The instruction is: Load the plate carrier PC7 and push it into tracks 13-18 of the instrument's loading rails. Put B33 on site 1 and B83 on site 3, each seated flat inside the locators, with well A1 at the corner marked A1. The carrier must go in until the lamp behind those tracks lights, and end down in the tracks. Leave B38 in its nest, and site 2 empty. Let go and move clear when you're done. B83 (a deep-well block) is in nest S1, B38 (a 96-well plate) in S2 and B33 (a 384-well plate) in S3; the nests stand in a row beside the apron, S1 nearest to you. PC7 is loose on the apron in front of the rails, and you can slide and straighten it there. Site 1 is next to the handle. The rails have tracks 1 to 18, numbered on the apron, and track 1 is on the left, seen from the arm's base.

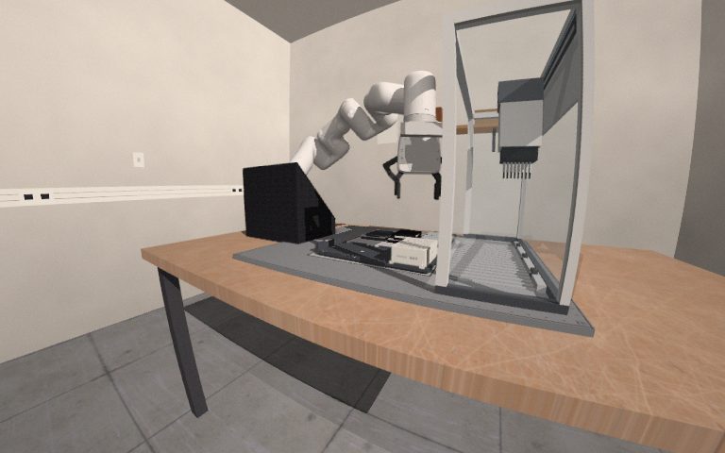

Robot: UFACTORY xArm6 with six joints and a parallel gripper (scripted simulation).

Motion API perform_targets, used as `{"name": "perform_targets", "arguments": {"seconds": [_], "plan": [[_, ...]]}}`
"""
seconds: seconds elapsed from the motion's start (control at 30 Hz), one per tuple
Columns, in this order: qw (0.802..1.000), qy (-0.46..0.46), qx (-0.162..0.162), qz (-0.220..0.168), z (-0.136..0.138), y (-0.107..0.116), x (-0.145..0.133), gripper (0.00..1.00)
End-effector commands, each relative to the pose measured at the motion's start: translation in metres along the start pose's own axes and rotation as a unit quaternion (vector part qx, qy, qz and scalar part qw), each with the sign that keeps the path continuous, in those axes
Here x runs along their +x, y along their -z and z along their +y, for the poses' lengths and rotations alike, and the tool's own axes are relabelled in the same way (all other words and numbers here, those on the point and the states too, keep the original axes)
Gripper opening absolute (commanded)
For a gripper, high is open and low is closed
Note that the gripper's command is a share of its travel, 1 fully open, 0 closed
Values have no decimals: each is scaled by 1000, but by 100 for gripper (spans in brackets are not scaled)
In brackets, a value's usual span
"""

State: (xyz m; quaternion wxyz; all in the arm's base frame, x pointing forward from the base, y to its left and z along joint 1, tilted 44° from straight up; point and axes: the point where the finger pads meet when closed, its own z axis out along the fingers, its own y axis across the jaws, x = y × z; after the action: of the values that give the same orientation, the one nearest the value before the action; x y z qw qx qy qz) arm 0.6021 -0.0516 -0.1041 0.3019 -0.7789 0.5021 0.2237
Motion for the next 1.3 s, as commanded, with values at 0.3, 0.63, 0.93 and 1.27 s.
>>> {"name": "perform_targets", "arguments": {"seconds": [0.3, 0.63, 0.93, 1.27], "plan": [[979, 204, 5, 3, -1, 3, 1, 100], [932, 363, 4, 4, -1, 3, 1, 100], [883, 469, 4, 4, -1, 3, 1, 100], [831, 557, 3, 5, -1, 3, 1, 100]]}}
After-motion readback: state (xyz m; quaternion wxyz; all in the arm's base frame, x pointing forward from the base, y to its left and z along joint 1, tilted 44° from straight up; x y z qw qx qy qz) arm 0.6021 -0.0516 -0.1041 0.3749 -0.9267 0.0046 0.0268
